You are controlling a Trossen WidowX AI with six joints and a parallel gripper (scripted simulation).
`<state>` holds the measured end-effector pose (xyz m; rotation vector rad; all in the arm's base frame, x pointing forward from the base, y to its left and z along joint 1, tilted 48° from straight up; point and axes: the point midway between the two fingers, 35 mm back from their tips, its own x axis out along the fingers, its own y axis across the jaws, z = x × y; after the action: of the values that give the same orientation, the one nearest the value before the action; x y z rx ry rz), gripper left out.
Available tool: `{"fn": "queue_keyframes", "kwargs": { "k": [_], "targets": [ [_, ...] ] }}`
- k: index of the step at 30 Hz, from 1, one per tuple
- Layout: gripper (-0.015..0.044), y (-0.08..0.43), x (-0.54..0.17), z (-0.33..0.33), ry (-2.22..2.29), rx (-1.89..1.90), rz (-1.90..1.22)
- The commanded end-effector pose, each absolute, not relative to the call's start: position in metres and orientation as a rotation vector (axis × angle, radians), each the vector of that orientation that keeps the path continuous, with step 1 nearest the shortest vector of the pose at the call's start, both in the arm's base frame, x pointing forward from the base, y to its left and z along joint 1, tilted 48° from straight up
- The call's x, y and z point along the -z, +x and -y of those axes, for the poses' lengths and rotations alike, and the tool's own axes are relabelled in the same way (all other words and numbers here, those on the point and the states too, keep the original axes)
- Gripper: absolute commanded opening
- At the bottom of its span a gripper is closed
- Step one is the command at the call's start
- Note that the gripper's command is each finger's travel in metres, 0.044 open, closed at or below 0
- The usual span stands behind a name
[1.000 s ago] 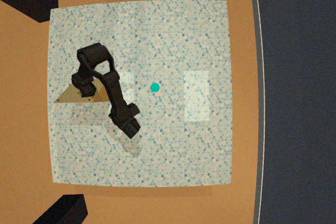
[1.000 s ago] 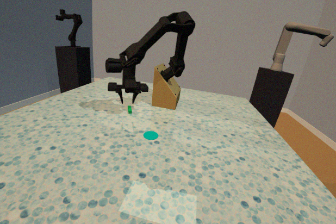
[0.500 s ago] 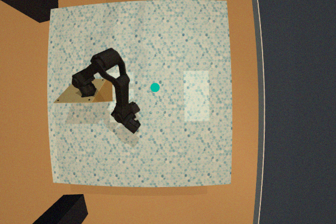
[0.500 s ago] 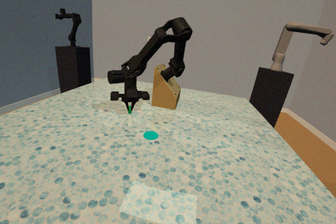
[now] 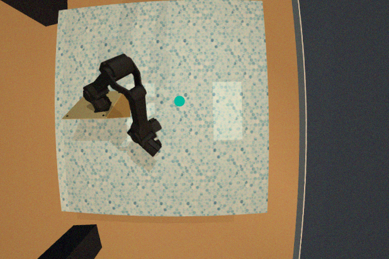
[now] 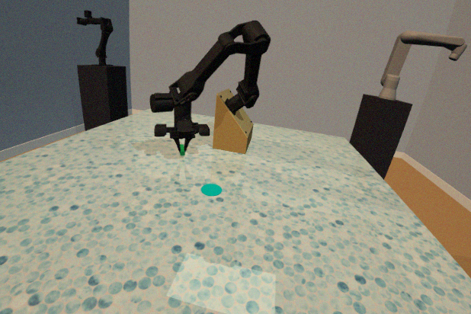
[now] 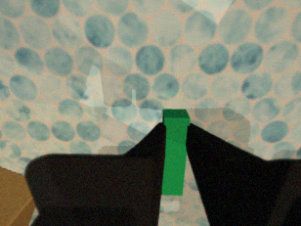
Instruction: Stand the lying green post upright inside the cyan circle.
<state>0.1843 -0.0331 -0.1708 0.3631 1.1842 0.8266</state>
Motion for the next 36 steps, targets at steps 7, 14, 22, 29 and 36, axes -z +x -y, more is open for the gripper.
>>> {"fn": "queue_keyframes", "kwargs": {
  "k": [7,14,22,29,36],
  "targets": [
    [0.0023,0.186,0.155,0.058,0.342,-0.817,-1.181],
    [0.0023,0.183,0.142,0.073,0.341,-0.816,-1.182],
    [0.0023,0.178,0.125,0.089,0.34,-0.818,-1.181],
    [0.0023,0.172,0.11,0.102,0.341,-0.821,-1.178],
    [0.0023,0.17,0.102,0.108,0.344,-0.822,-1.178]
  ]
}}
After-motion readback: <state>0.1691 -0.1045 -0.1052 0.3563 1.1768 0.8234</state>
